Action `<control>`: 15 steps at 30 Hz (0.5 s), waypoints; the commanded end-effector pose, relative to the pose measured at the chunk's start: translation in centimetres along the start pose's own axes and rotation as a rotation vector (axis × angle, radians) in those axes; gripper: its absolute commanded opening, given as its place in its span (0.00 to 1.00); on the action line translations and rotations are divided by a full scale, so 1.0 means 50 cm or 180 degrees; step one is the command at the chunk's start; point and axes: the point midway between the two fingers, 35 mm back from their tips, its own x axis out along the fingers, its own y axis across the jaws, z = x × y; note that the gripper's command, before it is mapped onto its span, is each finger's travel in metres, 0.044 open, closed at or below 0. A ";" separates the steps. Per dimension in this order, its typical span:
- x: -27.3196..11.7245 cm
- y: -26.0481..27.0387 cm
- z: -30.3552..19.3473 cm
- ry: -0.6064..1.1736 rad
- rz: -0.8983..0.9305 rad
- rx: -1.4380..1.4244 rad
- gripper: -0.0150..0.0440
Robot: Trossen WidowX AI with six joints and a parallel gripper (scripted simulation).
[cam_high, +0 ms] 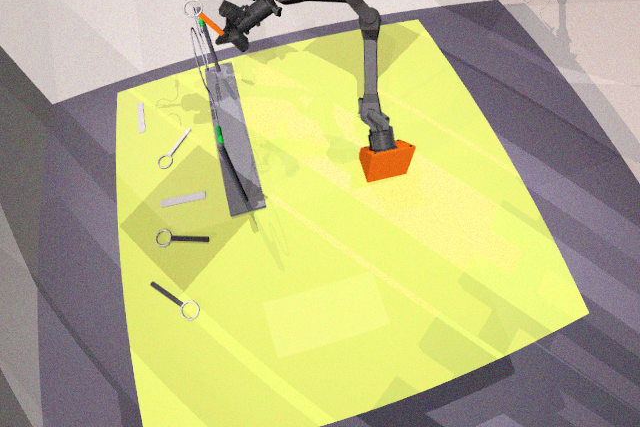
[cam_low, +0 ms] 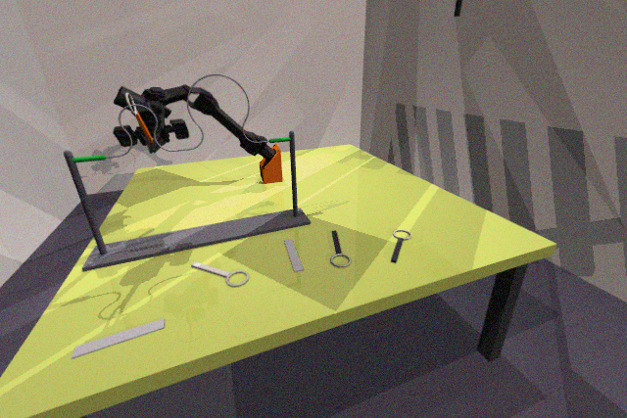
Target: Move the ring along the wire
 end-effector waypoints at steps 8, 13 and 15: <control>0.002 -0.040 0.000 -0.0048 -0.0458 -0.0777 0.00; 0.000 -0.058 0.006 -0.0083 -0.0661 -0.1119 0.00; 0.000 -0.065 0.009 -0.0098 -0.0743 -0.1255 0.00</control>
